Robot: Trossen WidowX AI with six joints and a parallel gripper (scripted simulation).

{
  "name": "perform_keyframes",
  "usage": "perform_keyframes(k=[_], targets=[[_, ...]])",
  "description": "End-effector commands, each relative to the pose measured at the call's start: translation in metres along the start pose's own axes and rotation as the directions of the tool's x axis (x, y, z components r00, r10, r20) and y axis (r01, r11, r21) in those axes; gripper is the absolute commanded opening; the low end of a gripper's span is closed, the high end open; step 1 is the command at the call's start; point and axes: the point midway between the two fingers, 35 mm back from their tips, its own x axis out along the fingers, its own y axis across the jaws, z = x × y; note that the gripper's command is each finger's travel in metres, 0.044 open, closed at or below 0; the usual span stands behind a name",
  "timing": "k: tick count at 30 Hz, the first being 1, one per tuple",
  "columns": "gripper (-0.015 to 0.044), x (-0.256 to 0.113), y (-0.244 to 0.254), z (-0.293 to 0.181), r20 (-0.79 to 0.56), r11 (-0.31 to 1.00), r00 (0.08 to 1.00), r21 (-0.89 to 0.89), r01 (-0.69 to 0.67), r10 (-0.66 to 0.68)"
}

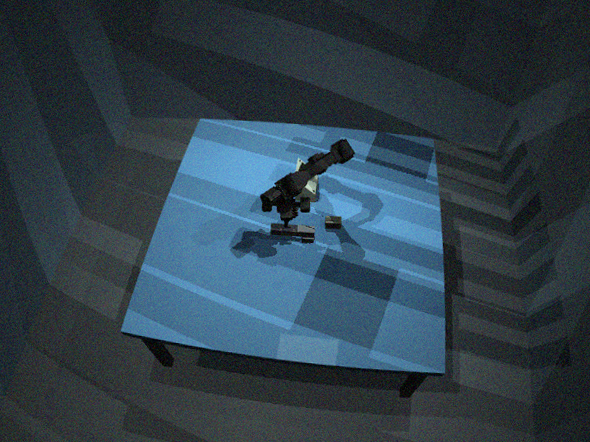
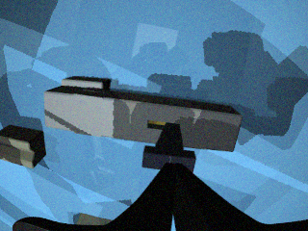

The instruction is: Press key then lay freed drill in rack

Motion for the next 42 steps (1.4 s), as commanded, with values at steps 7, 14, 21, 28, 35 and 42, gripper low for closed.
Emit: perform_keyframes(k=[7,14,21,28,35,42], targets=[[0.0,0.003,0.0,-0.001,0.002,1.0,1.0,0.021,-0.014,0.014],[0.0,0.013,0.0,-0.003,0.004,0.999,1.0,0.032,-0.021,0.02],[0.0,0.015,0.0,-0.002,0.004,0.999,1.0,0.032,-0.021,0.021],[0.0,0.018,-0.001,-0.002,0.004,0.999,1.0,0.032,-0.021,0.021],[0.0,0.021,-0.001,-0.001,0.004,0.999,1.0,0.032,-0.021,0.021],[0.0,0.023,-0.001,-0.002,0.004,0.999,1.0,0.032,-0.021,0.021]])
